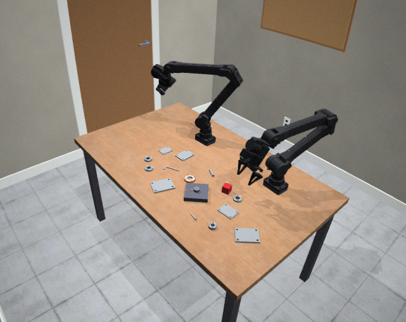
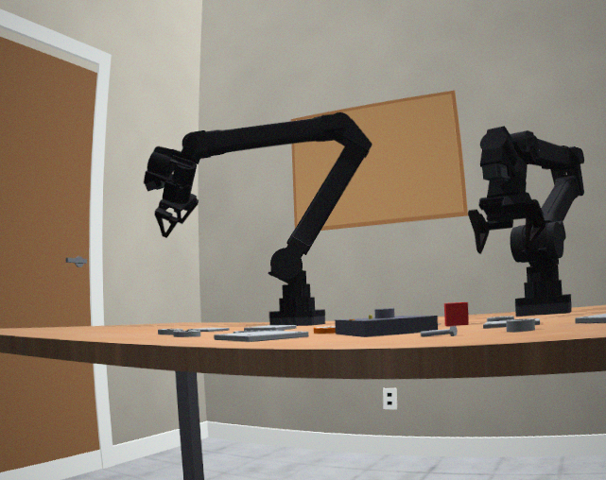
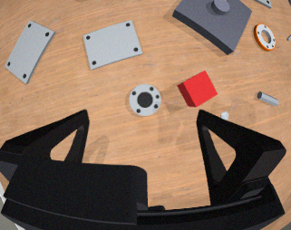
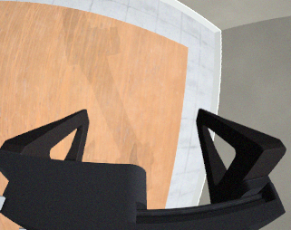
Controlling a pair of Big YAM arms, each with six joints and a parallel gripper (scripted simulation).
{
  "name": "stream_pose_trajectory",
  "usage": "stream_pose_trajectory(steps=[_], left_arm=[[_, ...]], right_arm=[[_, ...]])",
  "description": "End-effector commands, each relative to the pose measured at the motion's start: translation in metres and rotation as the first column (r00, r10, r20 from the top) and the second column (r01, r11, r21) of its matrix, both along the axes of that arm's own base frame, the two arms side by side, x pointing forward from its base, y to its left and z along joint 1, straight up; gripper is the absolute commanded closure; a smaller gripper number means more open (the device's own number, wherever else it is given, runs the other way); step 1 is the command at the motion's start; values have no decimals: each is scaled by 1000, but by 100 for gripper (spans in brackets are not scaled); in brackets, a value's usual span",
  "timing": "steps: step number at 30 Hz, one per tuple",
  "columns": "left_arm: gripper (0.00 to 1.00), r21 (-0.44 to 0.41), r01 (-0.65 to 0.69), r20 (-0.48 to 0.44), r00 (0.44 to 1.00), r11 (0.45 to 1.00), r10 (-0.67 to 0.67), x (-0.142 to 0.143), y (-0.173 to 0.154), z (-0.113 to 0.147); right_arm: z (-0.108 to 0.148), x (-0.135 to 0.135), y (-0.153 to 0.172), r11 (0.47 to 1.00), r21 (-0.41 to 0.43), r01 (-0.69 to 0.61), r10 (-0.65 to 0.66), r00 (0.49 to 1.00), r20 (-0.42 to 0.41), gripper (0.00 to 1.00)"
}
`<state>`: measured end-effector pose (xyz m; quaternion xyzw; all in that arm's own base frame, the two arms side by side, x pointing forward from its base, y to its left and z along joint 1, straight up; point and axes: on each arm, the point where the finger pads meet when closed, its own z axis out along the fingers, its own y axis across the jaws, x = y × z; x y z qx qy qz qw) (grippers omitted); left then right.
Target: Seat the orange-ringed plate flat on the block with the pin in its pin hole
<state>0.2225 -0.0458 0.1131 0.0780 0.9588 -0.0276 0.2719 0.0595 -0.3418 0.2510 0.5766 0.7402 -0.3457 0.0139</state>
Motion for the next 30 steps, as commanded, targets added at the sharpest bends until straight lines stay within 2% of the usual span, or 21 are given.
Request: stream_pose_trajectory(steps=[1,4,6,10,12,15,18,21,23,24,26,30], left_arm=[[0,7,72,92,993,997,-72,19,-8,18],[0,-6,65,92,994,998,-64,18,-11,17],[0,-6,65,92,994,998,-64,18,-11,17],[0,-6,65,92,994,998,-64,18,-11,17],[0,-6,65,92,994,998,-64,18,-11,17],[0,-6,65,92,994,998,-64,18,-11,17],[0,-6,65,92,994,998,-64,18,-11,17],[0,-6,65,92,994,998,-64,18,-11,17],[0,-6,65,92,994,998,-64,18,-11,17],[0,-6,65,92,994,998,-64,18,-11,17],[0,-6,65,92,994,998,-64,18,-11,17],[0,-3,53,79,995,999,-53,16,-7,15]], right_arm=[[2,18,41,970,20,-243,243,970,2,0],[-14,32,84,913,71,-401,398,916,58,0],[-14,32,84,913,71,-401,398,916,58,0],[-32,56,145,788,90,-609,592,790,162,0],[-38,66,169,735,87,-672,646,734,212,0],[-49,79,205,654,77,-752,705,644,297,0],[-48,92,229,578,48,-814,754,556,349,0],[-62,105,255,482,42,-875,801,459,384,0],[-62,105,255,482,42,-875,801,459,384,0],[-52,115,263,438,19,-899,822,409,397,0],[-67,123,286,342,13,-940,851,316,419,0],[-81,139,325,172,4,-985,877,155,455,0]])
